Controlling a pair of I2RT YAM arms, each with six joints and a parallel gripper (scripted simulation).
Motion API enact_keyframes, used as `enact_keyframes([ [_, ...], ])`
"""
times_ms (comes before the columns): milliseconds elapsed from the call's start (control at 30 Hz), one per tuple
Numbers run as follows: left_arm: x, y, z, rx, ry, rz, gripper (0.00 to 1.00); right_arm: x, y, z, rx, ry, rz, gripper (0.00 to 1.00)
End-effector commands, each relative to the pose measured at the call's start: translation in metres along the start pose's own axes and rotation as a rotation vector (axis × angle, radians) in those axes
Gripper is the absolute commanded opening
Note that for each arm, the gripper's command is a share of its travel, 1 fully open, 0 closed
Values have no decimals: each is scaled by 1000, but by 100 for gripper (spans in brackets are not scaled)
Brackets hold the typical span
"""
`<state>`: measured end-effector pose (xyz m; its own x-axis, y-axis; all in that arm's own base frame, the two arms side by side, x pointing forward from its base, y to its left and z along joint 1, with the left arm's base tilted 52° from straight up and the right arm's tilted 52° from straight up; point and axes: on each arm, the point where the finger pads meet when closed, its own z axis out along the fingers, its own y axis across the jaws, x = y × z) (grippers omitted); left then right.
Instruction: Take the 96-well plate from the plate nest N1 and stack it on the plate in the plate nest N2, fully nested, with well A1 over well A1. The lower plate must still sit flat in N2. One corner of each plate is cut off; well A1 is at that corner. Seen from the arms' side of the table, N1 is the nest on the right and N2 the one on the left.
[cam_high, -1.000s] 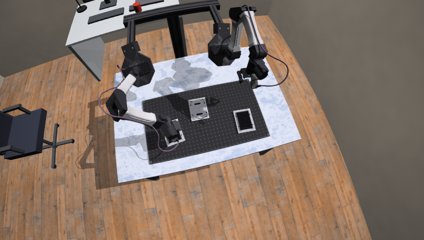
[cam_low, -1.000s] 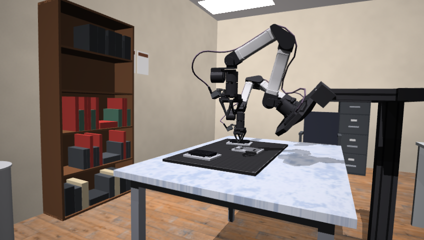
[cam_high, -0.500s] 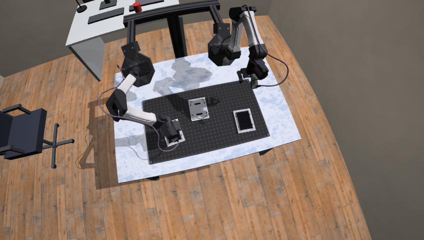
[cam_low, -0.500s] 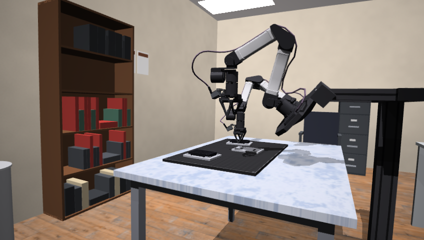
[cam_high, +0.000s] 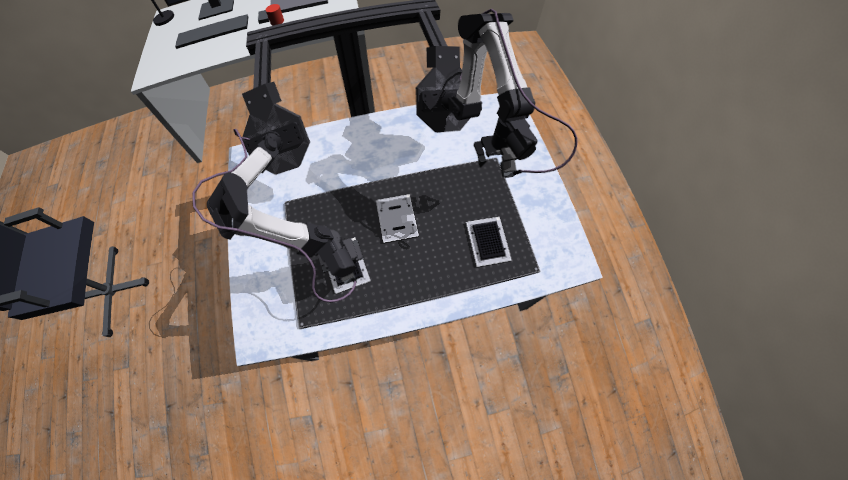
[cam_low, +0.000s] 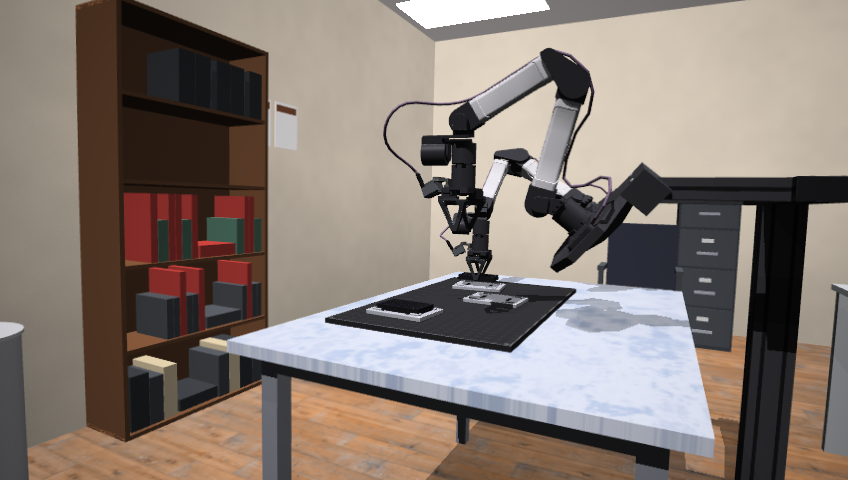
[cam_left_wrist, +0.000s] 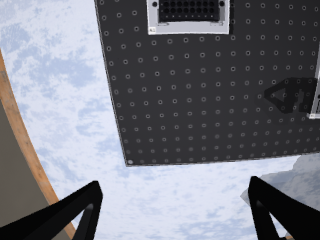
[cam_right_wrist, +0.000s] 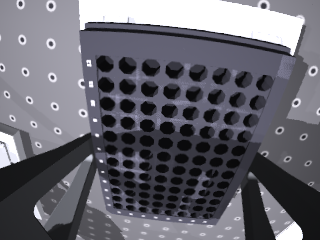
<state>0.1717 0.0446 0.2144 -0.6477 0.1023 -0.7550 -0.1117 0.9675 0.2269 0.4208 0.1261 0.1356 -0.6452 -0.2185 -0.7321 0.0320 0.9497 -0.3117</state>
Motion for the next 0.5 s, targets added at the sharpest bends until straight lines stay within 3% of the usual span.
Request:
enact_keyframes([
  [0,-2,2,-2,-9,-5,-6,100,4,-1,-13,4,4,-7,0],
  [467,-2,2,-2,-9,-5,-6,100,1,-1,-35,3,-1,-3,0],
])
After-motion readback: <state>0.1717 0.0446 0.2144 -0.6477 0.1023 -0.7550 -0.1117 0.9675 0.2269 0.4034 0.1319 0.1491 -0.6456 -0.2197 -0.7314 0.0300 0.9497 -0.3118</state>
